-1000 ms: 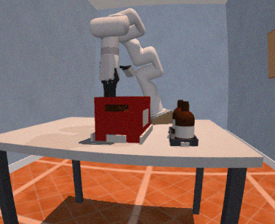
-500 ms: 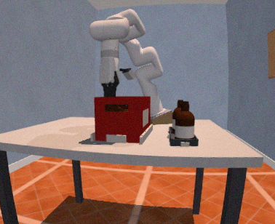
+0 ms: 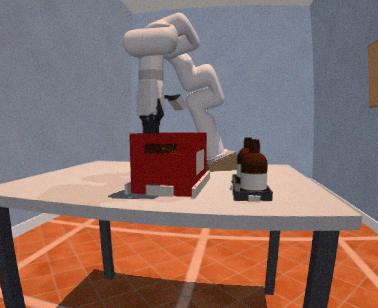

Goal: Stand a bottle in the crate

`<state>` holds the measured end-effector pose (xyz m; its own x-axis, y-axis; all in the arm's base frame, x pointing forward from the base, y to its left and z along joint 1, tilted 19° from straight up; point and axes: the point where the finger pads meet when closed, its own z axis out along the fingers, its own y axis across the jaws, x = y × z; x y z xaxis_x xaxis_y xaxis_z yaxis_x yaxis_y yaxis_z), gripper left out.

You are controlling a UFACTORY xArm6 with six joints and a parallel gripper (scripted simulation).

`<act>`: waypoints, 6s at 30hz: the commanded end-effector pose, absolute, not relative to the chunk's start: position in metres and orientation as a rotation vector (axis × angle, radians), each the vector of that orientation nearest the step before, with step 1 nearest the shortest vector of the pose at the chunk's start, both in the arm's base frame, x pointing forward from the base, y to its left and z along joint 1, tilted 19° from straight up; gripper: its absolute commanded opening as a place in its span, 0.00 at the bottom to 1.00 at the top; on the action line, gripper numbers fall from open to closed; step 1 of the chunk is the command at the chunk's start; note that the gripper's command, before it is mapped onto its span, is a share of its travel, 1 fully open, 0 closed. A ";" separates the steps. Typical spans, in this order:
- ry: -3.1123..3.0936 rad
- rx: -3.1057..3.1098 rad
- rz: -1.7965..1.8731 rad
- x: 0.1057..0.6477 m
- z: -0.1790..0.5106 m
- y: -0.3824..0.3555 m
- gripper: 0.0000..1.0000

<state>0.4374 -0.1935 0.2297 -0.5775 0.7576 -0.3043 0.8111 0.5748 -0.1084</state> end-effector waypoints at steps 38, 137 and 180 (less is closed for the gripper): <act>2.580 1.306 -0.347 0.439 0.226 -0.195 0.00; 2.580 1.306 -0.347 0.440 0.213 -0.199 0.65; 2.580 1.306 -0.347 0.435 0.266 -0.182 0.65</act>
<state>0.4351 -0.1855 0.2548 -0.5774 0.7575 -0.3047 0.8111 0.5748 -0.1081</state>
